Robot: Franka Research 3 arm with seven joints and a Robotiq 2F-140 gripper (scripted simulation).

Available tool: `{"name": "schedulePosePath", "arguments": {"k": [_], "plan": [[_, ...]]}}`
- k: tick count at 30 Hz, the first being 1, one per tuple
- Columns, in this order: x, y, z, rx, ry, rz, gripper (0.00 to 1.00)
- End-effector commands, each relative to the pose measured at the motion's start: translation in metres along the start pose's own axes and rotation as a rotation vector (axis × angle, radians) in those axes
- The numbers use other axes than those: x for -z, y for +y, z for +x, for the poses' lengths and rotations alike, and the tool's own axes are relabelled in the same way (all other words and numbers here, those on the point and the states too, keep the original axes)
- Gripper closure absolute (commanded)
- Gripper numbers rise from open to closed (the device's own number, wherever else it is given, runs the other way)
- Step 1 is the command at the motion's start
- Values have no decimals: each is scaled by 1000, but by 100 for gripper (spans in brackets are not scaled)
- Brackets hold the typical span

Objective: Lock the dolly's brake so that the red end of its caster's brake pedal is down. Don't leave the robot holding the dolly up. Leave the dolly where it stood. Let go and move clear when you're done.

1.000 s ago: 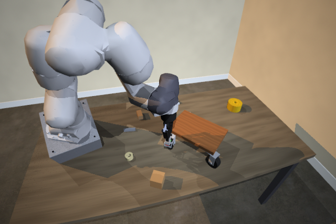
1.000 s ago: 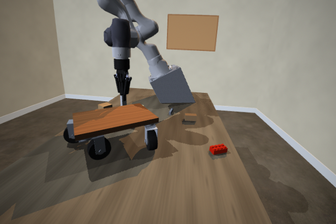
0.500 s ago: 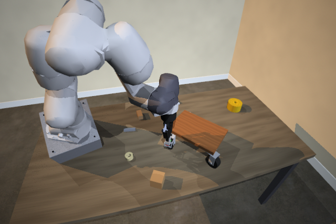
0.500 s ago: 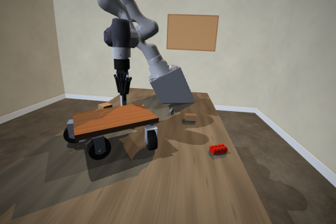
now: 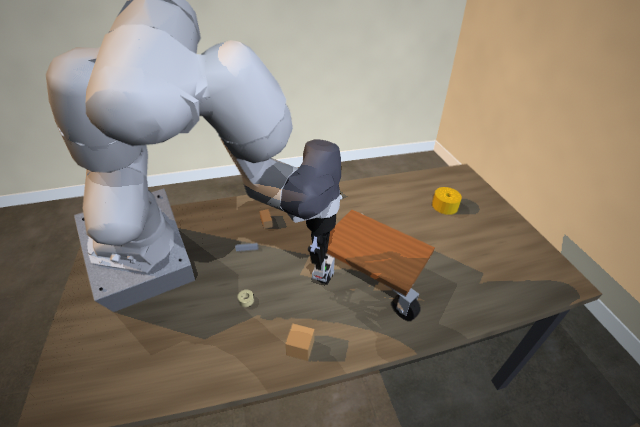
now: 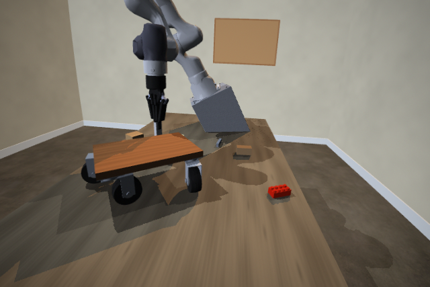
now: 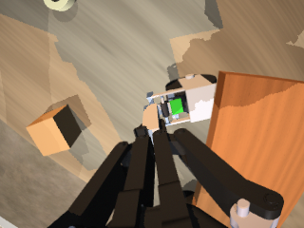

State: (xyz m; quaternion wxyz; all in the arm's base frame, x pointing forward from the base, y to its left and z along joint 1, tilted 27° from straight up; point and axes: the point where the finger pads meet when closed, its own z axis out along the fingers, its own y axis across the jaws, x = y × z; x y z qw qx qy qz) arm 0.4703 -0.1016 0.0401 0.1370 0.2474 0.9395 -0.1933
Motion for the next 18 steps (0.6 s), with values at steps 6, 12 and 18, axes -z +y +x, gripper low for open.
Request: {"name": "schedulePosePath", "arguments": {"k": [6, 12, 18], "plan": [[-1, 2, -1, -2, -2, -2, 100], [-4, 2, -1, -2, -2, -2, 100], [-7, 2, -1, -2, -2, -2, 100]]}}
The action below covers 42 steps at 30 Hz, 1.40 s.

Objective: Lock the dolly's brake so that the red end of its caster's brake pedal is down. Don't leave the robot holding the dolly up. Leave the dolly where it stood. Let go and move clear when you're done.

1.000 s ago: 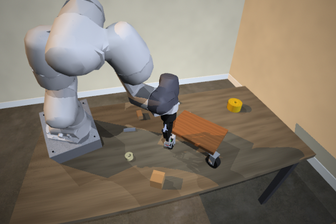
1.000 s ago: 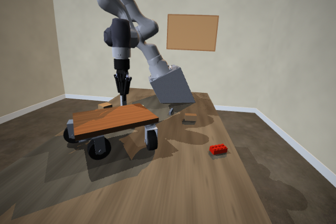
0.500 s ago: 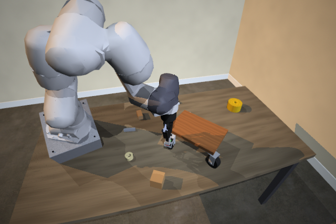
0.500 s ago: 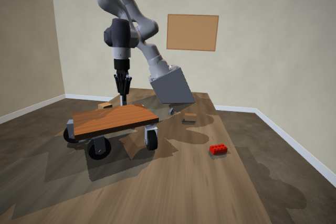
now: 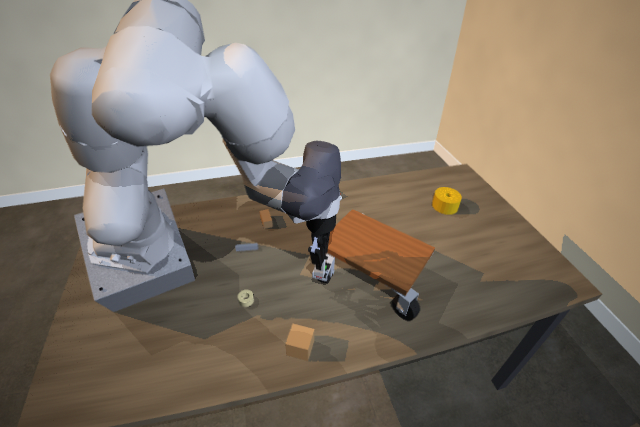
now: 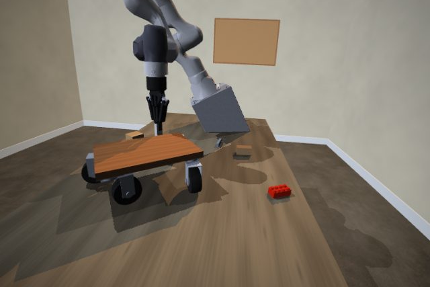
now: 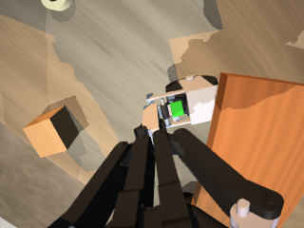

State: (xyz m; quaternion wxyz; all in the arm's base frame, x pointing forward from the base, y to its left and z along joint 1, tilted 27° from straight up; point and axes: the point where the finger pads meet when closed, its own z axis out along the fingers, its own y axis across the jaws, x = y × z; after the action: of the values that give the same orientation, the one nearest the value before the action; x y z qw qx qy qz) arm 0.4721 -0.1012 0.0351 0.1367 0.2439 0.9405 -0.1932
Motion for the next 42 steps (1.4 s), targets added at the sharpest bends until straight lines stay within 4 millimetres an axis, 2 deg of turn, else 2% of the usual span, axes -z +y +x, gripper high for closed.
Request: {"name": "schedulePosePath", "arguments": {"k": [1, 42], "plan": [[-2, -1, -1, -9, -2, 0, 100], [-8, -1, -1, -9, -2, 0, 100]]}}
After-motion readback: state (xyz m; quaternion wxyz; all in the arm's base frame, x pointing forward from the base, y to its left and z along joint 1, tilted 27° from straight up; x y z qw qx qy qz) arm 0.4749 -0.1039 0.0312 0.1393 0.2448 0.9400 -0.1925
